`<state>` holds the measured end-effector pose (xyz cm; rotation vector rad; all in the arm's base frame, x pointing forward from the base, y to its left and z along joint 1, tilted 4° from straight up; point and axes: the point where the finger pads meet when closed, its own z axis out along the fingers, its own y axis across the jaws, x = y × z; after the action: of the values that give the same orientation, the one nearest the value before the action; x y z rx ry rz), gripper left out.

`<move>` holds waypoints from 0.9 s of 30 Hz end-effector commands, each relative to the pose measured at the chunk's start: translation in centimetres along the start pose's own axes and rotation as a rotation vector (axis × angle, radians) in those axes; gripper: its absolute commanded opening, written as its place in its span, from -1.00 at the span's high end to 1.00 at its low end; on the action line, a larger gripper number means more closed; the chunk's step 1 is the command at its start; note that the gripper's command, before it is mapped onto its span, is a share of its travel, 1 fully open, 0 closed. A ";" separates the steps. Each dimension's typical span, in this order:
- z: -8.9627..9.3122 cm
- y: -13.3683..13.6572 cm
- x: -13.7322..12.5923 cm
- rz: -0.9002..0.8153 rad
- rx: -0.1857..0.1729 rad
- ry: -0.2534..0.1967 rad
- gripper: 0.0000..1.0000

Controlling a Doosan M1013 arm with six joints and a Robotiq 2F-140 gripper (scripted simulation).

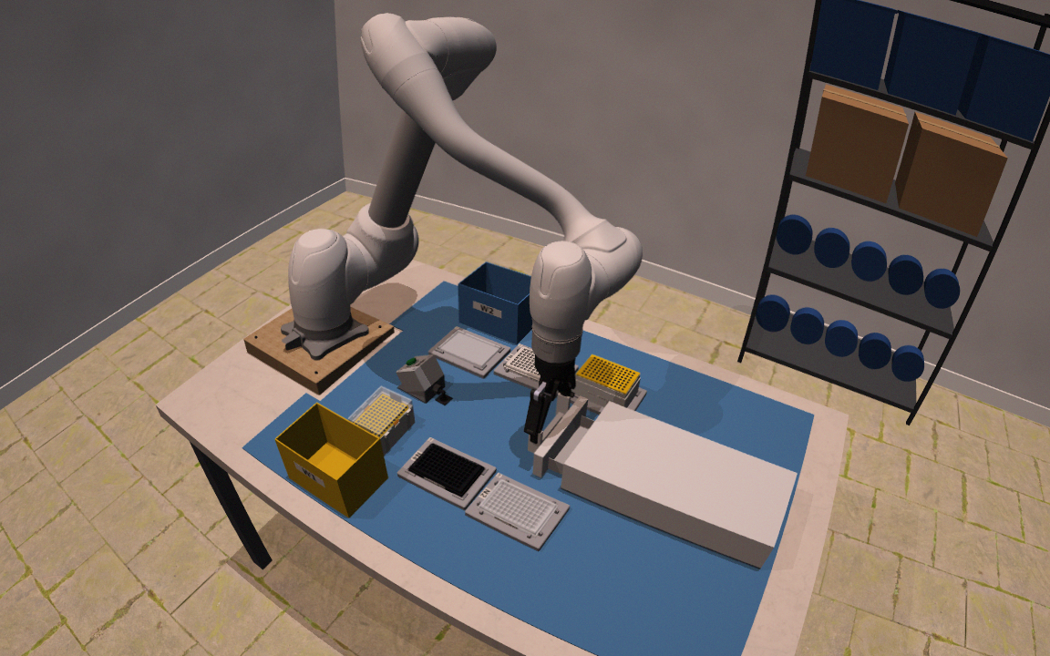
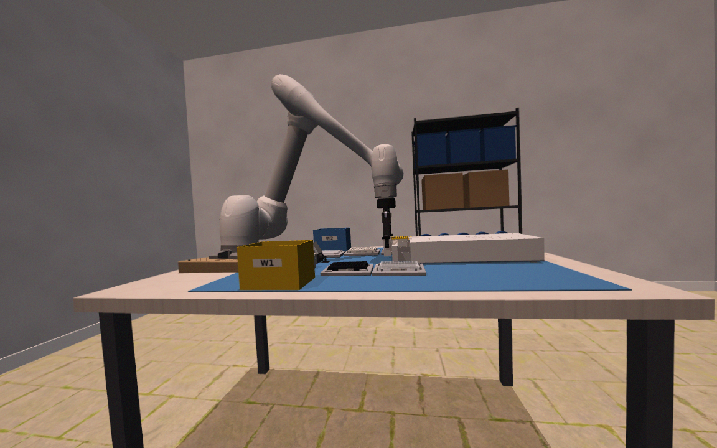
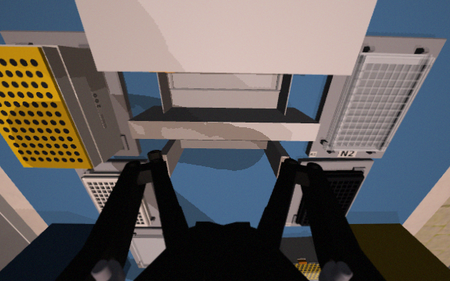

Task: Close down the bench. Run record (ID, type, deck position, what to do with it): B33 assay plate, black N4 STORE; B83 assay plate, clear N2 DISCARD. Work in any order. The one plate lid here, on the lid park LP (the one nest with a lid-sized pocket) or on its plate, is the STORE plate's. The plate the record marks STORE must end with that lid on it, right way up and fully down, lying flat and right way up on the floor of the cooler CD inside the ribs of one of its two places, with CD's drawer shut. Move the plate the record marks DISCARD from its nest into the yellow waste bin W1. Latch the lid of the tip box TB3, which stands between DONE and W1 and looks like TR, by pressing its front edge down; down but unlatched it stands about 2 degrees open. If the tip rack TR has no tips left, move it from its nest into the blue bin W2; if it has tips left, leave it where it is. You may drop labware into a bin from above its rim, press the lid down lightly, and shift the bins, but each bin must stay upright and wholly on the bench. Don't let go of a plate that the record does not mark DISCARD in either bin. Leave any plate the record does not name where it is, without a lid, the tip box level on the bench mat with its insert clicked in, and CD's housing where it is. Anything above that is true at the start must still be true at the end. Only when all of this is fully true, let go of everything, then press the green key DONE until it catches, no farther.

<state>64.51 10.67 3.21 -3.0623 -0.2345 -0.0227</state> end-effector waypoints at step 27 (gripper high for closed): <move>0.0 0.0 -3.2 0.000 0.000 0.000 1.00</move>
<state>61.65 10.23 3.15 -3.0623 -0.2344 -0.0227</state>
